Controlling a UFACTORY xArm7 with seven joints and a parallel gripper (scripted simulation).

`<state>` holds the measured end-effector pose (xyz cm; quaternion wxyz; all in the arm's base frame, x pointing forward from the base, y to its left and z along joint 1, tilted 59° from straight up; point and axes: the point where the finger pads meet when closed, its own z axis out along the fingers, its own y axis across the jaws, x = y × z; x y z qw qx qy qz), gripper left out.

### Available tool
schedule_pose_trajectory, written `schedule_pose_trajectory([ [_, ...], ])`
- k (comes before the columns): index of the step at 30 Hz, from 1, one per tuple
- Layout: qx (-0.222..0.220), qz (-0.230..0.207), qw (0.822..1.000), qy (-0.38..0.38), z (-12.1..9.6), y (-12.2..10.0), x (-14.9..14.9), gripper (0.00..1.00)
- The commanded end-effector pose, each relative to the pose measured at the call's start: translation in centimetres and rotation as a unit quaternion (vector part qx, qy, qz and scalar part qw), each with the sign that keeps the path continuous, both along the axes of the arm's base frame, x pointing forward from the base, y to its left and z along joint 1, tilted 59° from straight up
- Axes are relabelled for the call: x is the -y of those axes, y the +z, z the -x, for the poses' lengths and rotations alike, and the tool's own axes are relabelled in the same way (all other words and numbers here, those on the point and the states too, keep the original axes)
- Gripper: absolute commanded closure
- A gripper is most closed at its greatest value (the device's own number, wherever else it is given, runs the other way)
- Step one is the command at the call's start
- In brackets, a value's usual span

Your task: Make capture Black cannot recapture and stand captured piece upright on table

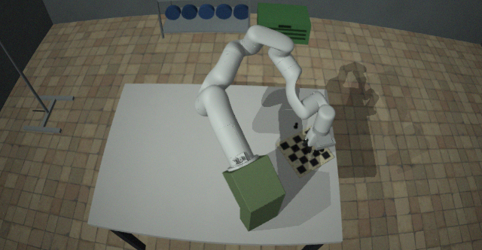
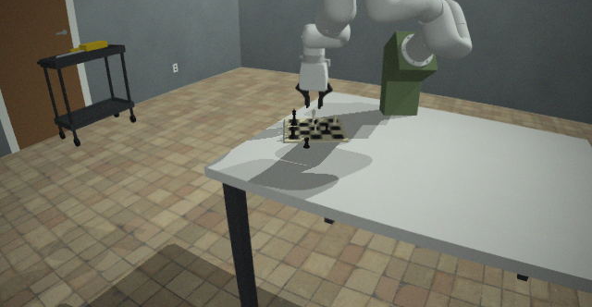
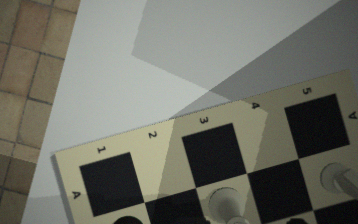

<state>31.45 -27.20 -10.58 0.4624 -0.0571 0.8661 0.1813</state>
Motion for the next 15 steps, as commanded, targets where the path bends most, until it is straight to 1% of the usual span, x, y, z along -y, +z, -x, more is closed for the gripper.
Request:
schedule_pose_trajectory([
  [1, -0.001, 0.001, 1.0, -0.002, -0.2, -0.2, 0.0, 0.57],
  [10, -0.001, 0.001, 1.0, -0.002, -1.8, -1.3, -0.7, 0.57],
  [12, -0.001, 0.001, 1.0, -0.002, -1.8, -1.3, -0.7, 0.57],
  [15, -0.001, 0.001, 1.0, -0.002, -2.4, -1.7, -1.0, 0.57],
])
